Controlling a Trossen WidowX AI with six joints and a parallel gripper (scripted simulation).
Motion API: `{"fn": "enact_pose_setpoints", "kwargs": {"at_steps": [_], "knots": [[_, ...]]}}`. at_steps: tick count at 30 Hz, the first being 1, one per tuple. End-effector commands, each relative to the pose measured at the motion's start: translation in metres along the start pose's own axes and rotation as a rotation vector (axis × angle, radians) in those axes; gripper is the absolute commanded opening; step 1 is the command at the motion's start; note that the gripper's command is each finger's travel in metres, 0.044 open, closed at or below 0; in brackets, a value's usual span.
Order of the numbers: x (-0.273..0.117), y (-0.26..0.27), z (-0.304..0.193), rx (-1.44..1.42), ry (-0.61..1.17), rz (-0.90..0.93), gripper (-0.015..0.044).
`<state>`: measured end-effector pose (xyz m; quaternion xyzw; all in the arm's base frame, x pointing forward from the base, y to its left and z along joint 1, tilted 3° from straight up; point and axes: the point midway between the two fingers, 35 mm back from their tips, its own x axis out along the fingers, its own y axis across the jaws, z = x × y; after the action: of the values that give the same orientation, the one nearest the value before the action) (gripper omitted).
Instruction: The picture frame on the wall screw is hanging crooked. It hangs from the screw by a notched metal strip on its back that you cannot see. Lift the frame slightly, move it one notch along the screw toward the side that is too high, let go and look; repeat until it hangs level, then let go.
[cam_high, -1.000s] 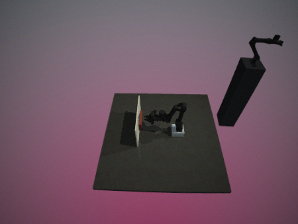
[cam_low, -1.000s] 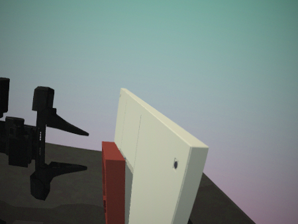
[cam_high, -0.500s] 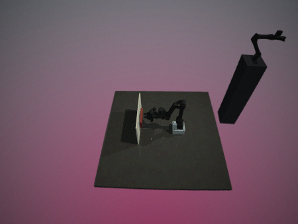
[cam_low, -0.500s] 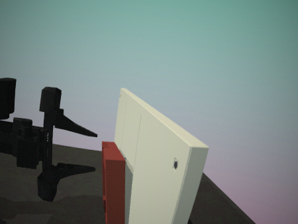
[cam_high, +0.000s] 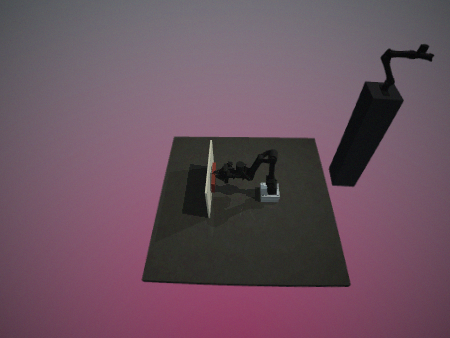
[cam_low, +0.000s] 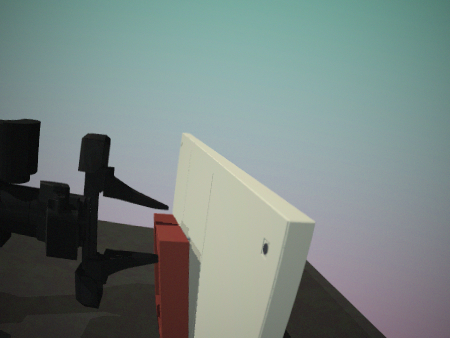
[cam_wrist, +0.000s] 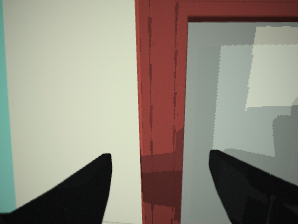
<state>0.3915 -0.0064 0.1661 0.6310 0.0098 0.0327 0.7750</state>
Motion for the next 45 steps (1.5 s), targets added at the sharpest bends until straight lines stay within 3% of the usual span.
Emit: {"fn": "enact_pose_setpoints", "kwargs": {"at_steps": [1,35,42,45], "knots": [[0.0036,0.0007,0.0007,0.004,-0.004,0.003,0.0260],[0.0037,0.0010,0.0011,0.004,-0.004,0.003,0.0260],[0.0037,0.0010,0.0011,0.004,-0.004,0.003,0.0076],[0.0037,0.0010,0.0011,0.004,-0.004,0.003,0.0056]]}}
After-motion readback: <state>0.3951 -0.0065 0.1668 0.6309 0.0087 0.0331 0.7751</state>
